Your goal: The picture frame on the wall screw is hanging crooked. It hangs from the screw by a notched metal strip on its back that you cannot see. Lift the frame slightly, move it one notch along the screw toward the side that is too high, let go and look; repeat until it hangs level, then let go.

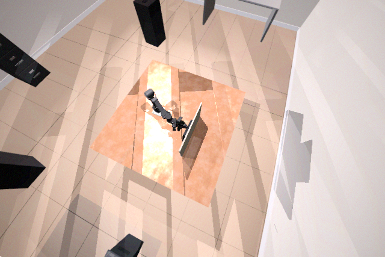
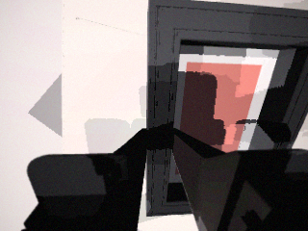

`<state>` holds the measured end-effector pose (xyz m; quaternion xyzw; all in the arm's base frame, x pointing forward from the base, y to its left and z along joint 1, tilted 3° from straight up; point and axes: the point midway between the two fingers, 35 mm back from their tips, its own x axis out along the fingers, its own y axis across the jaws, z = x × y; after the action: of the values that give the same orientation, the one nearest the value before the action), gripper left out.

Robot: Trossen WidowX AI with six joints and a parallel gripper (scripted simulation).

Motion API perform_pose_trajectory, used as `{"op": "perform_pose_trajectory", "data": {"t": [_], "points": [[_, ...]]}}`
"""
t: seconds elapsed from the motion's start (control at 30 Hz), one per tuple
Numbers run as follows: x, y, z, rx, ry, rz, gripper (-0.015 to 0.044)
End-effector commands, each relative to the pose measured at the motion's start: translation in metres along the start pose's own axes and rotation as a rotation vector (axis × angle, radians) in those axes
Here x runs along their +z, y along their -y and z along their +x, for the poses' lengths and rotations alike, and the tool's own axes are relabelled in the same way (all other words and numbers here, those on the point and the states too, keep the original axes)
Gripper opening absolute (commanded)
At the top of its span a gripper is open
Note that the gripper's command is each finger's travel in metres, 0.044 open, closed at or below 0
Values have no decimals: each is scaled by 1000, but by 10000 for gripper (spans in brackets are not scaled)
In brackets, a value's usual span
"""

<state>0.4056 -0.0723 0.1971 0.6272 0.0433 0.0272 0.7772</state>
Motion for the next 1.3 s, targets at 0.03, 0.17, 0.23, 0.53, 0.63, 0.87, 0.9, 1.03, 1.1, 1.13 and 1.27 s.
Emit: {"op": "perform_pose_trajectory", "data": {"t": [0.03,0.17,0.23,0.53,0.63,0.87,0.9,1.03,1.1,1.13,1.27], "points": [[0,0,0,2,-1,21,0],[0,0,0,2,-1,45,0],[0,0,0,2,-1,53,0],[0,1,0,1,-2,105,0],[0,1,0,1,-2,121,0],[1,1,0,1,-2,152,0],[1,1,0,1,-2,160,0],[1,1,0,1,-2,183,0],[1,2,0,1,-3,191,0],[1,2,0,1,-3,199,0],[1,1,0,-1,-2,189,53]]}}
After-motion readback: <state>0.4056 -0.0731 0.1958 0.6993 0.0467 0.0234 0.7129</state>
